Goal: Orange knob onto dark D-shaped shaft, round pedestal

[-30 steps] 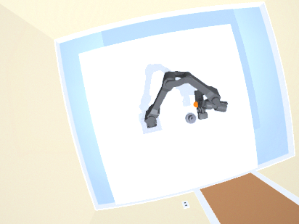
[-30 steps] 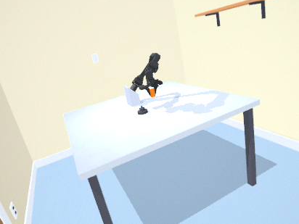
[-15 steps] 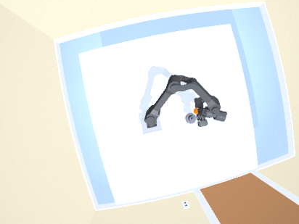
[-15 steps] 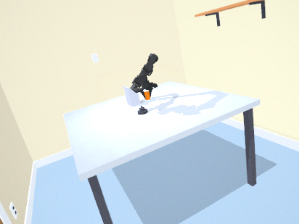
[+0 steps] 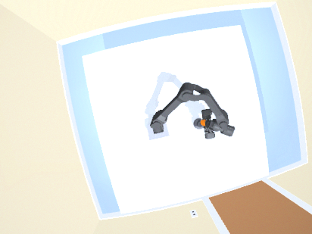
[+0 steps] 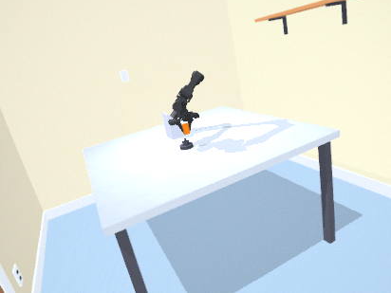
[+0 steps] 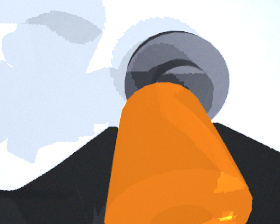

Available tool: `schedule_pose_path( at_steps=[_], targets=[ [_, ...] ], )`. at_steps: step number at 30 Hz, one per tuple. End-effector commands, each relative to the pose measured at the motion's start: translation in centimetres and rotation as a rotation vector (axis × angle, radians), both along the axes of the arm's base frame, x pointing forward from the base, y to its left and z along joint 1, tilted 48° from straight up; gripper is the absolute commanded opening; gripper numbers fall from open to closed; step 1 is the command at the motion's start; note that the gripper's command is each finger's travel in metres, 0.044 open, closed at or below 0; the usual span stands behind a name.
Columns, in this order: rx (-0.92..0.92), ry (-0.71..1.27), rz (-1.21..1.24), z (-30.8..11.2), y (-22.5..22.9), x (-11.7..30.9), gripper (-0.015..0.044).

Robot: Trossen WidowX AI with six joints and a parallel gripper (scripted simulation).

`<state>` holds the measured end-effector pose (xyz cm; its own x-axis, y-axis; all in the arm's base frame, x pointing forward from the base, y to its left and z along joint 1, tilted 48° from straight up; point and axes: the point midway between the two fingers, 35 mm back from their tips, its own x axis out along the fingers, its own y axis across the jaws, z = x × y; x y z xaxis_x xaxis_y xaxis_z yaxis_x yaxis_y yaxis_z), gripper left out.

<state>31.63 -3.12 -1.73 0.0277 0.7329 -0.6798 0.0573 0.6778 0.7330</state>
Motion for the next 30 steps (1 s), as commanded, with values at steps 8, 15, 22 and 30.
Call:
schedule_pose_path(
  at_steps=[8,15,22,30],
  targets=[
    [-0.001,-0.004,0.001,-2.0,-0.7,-0.7,0.0000],
    [0.000,-0.004,0.001,-3.4,1.0,-0.6,0.0000],
    [-0.001,-0.010,0.006,-3.2,0.6,-0.5,0.0000],
    [-0.001,-0.010,0.006,-3.2,0.7,-0.4,0.0000]
  ],
)
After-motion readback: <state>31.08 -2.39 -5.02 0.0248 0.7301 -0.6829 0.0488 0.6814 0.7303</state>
